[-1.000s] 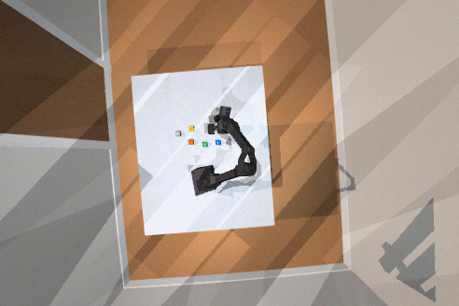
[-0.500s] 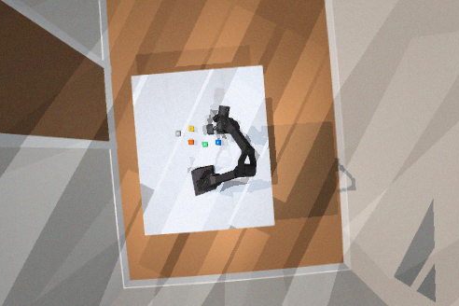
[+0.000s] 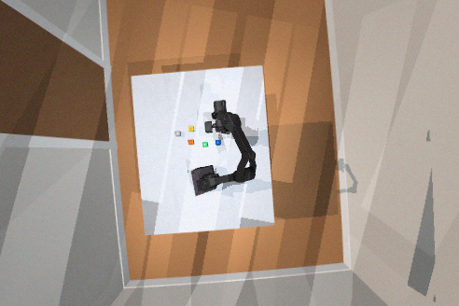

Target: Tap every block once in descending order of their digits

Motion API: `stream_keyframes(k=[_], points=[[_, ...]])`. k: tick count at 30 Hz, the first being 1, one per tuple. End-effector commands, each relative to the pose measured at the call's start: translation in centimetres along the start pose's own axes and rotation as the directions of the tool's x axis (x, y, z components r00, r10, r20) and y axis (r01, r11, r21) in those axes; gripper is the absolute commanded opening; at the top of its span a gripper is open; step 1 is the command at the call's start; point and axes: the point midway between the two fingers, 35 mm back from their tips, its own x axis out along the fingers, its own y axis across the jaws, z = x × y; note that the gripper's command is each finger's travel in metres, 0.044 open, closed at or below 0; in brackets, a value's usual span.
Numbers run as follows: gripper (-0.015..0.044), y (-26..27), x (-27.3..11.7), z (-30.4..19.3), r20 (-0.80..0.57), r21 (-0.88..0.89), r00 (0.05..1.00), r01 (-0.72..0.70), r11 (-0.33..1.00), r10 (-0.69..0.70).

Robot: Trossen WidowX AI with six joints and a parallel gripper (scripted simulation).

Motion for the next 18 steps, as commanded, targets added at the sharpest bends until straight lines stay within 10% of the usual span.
stream_keyframes(k=[1,14,18], points=[[0.002,0.9,-0.7,-1.3,-0.001,0.004,1.0,0.004,1.0,-0.004],[0.002,5.0,-0.2,-7.8,-0.004,0.001,1.0,0.004,1.0,-0.004],[0.002,5.1,5.3,-7.6,-0.004,0.002,1.0,0.001,1.0,-0.001]])
